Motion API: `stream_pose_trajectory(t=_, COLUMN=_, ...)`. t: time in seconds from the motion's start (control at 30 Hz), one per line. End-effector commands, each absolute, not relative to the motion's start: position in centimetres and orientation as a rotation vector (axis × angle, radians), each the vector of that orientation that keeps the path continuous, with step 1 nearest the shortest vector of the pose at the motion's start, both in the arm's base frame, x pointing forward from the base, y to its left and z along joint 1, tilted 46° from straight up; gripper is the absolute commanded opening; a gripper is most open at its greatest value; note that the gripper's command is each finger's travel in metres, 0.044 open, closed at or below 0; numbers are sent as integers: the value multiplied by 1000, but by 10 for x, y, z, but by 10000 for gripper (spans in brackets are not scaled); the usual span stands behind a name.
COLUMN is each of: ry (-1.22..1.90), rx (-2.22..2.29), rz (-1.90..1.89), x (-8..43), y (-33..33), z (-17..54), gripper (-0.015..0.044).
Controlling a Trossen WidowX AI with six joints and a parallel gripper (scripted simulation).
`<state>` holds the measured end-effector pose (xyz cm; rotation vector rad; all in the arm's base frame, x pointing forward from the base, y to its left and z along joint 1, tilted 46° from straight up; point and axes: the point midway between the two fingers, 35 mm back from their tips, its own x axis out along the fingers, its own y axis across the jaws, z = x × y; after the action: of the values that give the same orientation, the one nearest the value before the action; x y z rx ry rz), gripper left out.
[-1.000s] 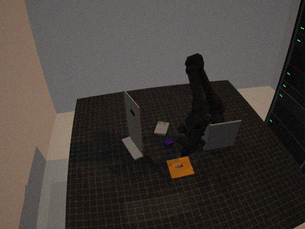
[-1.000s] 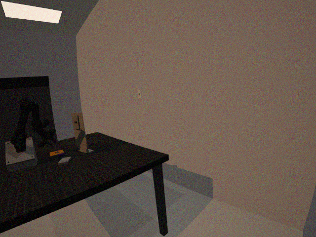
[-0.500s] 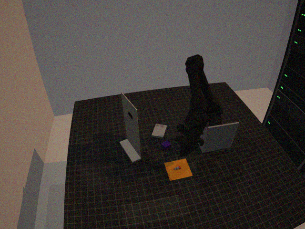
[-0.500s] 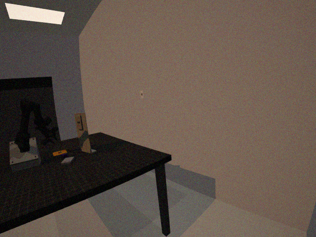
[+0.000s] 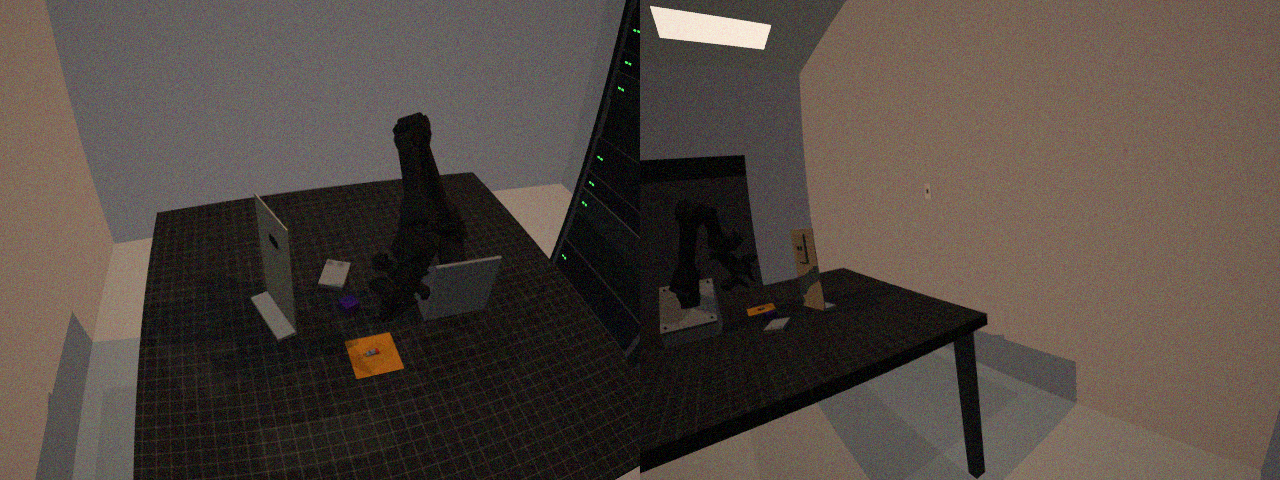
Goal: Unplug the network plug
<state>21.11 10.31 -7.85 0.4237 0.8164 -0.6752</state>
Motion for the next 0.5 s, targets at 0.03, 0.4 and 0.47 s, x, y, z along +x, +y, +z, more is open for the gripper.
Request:
stream_pose_trajectory(t=0.03, ry=815, rx=429, rz=-674, x=214, y=113, z=-73, gripper=156)
stream_pose_trajectory(t=0.4, ry=813, rx=437, rz=-670, x=217, y=145, z=-47, gripper=156)
stream_pose_trajectory(t=0.47, ry=812, rx=438, rz=-670, x=217, y=150, z=-42, gripper=156)
